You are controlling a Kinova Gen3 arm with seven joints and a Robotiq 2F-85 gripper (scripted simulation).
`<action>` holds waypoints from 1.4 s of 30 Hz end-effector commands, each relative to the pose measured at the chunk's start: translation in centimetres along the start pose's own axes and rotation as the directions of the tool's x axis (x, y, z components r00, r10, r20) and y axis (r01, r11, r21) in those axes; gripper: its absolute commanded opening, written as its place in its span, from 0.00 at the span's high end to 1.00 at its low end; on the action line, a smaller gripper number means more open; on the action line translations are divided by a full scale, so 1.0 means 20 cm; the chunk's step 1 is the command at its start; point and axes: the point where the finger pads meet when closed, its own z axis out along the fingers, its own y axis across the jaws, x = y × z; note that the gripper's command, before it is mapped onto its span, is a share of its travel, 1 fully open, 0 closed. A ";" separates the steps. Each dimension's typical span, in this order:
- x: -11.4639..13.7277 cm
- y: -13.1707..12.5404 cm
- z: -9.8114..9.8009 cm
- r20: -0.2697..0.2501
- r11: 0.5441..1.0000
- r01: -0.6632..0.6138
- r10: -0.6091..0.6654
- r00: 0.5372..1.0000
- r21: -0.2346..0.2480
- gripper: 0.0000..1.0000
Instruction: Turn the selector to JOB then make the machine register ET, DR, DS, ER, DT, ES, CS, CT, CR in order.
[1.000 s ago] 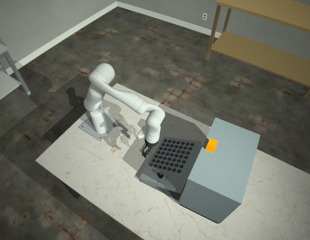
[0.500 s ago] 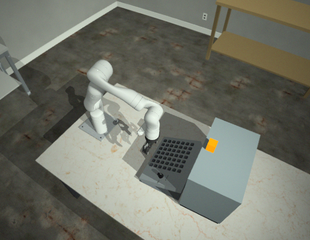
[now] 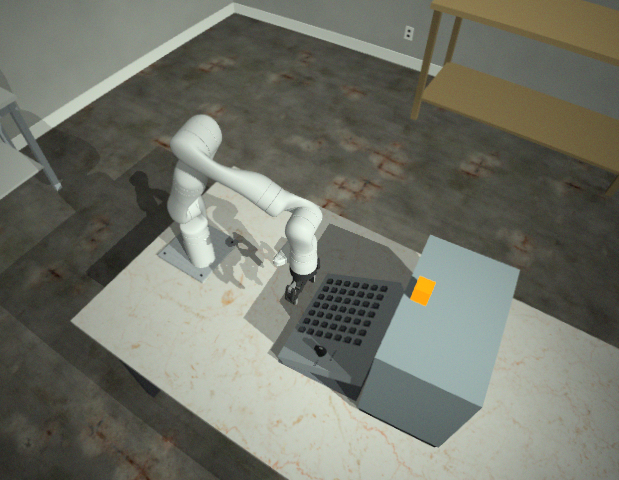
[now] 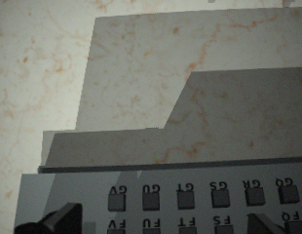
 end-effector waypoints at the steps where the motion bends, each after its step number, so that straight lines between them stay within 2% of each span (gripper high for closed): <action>1: 0.00 0.02 -0.01 0.011 1.000 -0.002 0.002 1.000 -0.004 0.00; 3: 0.00 0.02 -0.01 0.011 1.000 -0.002 0.002 1.000 -0.004 0.00; 4: -0.01 0.02 -0.01 0.023 0.999 0.051 -0.051 0.998 0.004 0.00; 11: -0.01 0.02 -0.01 0.023 0.999 0.051 -0.051 0.998 0.004 0.00; 12: -0.02 0.01 0.00 0.034 0.995 0.104 -0.104 0.994 0.012 0.00; 20: -0.02 0.01 0.00 0.034 0.995 0.104 -0.104 0.994 0.012 0.00; 21: -0.03 0.01 0.01 0.045 0.987 0.157 -0.158 0.986 0.022 0.00; 28: -0.03 0.01 0.01 0.045 0.987 0.157 -0.158 0.986 0.022 0.00; 29: -0.04 0.01 0.01 0.056 0.977 0.209 -0.211 0.976 0.032 0.00; 37: -0.04 0.01 0.01 0.056 0.977 0.209 -0.211 0.976 0.032 0.00; 38: -0.05 0.01 0.02 0.066 0.964 0.261 -0.264 0.962 0.043 0.00; 42: -0.05 0.01 0.02 0.066 0.964 0.261 -0.264 0.962 0.043 0.00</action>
